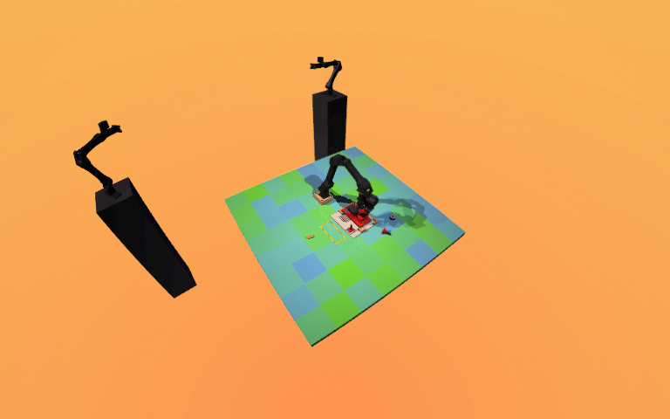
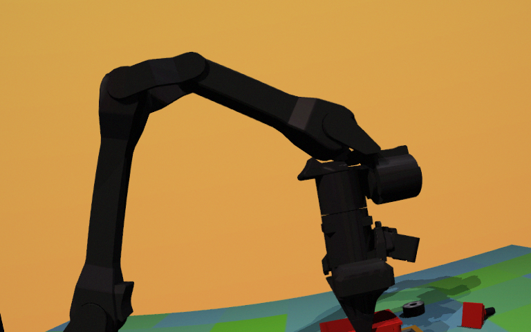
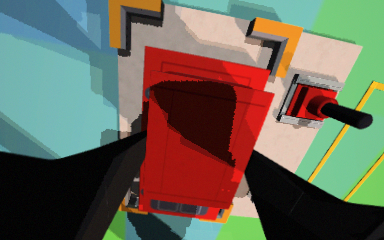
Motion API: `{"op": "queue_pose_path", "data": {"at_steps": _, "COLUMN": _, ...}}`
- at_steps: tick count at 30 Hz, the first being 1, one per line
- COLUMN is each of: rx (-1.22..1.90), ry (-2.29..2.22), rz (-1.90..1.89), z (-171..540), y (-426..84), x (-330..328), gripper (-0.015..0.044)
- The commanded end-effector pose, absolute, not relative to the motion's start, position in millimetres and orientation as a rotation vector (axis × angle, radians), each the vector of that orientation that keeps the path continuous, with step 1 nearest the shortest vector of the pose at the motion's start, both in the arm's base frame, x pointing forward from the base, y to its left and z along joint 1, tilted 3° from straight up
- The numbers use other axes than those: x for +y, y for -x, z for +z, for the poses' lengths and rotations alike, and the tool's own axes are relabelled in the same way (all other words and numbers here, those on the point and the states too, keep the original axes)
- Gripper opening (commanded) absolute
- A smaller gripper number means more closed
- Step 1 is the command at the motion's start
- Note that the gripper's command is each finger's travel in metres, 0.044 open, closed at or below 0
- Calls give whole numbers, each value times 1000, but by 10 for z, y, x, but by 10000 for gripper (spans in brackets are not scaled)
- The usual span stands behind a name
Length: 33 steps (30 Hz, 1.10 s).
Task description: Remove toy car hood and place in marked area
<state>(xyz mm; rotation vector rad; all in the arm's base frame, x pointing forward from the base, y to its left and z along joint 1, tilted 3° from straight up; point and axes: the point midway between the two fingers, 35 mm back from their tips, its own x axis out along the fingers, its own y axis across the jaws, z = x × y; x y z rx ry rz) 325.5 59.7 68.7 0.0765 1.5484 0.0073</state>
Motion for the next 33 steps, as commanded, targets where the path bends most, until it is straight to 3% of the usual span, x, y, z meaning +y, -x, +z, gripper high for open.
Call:
{"op": "queue_pose_path", "data": {"at_steps": 1, "rx": 1533, "ry": -75, "rz": 13, "z": 759, "y": -3279, "x": 598, "gripper": 0}}
{"op": "queue_pose_path", "data": {"at_steps": 18, "rx": 1533, "ry": -75, "rz": 13, "z": 1187, "y": -3264, "x": 573, "gripper": 0}}
{"op": "queue_pose_path", "data": {"at_steps": 33, "rx": 1544, "ry": -74, "rz": 5, "z": 1103, "y": -3302, "x": 219, "gripper": 0}}
